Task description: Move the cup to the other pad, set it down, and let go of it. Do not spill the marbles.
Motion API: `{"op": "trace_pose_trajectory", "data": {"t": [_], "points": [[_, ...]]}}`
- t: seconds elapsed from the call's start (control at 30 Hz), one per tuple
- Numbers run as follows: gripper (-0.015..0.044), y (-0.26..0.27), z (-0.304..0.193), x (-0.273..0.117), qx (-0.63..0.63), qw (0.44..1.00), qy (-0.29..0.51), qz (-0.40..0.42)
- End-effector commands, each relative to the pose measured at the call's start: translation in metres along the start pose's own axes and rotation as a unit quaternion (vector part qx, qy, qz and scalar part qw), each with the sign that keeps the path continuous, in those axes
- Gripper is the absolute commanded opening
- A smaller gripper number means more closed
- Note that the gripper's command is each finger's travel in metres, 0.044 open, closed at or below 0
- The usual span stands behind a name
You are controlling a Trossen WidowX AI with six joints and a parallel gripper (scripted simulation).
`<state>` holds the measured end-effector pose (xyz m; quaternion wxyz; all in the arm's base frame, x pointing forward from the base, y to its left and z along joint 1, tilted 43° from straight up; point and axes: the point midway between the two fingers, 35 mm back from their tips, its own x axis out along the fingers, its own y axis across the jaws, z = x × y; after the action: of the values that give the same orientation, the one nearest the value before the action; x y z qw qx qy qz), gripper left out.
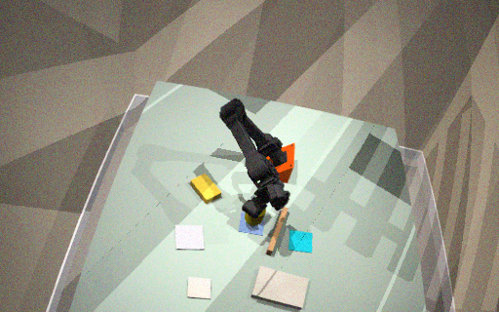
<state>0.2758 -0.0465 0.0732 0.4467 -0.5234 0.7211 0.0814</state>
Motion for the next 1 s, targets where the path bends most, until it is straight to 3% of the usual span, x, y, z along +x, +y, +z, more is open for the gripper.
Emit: {"op": "trace_pose_trajectory", "data": {"t": [0.0, 0.27, 0.97], "points": [[0.0, 0.0, 0.001, -0.014, 0.002, 1.0, -0.003, 0.001], [0.0, -0.001, 0.0, -0.035, 0.001, 1.0, -0.001, 0.0], [0.0, -0.001, 0.002, -0.032, -0.001, 1.0, 0.0, -0.002]]}}
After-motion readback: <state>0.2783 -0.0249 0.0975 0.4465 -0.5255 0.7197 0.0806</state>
